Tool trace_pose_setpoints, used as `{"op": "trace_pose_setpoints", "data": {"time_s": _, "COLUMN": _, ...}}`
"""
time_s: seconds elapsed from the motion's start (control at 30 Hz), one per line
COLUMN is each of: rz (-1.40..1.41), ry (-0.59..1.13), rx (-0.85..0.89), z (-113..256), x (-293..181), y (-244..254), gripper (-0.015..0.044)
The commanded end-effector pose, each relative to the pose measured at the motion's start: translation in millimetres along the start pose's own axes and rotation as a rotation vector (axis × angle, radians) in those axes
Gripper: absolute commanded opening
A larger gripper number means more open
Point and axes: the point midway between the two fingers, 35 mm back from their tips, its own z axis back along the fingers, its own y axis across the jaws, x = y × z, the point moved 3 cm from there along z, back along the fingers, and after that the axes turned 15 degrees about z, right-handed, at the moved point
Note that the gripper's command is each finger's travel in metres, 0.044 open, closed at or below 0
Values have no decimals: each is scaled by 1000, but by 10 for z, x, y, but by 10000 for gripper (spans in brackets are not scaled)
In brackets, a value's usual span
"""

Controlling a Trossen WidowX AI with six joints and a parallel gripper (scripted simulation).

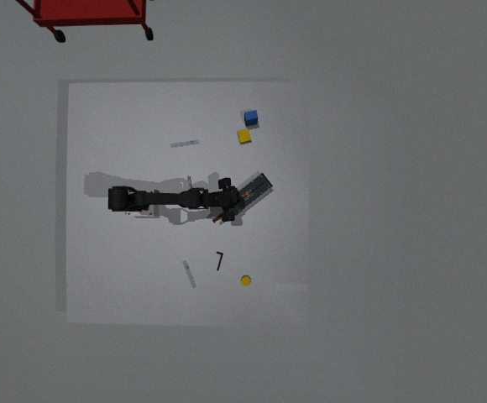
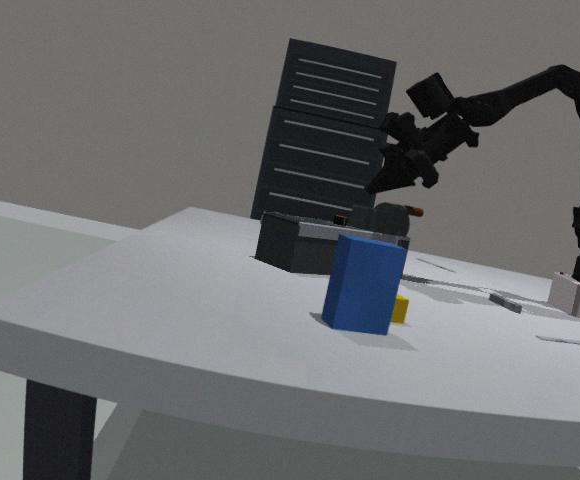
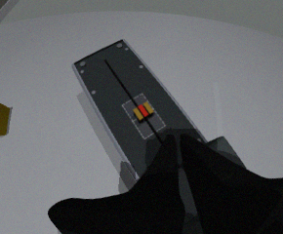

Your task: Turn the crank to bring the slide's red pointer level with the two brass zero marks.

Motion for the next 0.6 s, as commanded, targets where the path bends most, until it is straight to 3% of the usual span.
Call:
{"op": "trace_pose_setpoints", "data": {"time_s": 0.0, "rz": 0, "ry": 0, "rx": 0, "z": 0, "x": 0, "y": 0, "gripper": 0}}
{"op": "trace_pose_setpoints", "data": {"time_s": 0.53, "rz": 0, "ry": 0, "rx": 0, "z": 0, "x": 0, "y": 0, "gripper": 0}}
{"op": "trace_pose_setpoints", "data": {"time_s": 0.57, "rz": 0, "ry": 0, "rx": 0, "z": 0, "x": 0, "y": 0, "gripper": 26}}
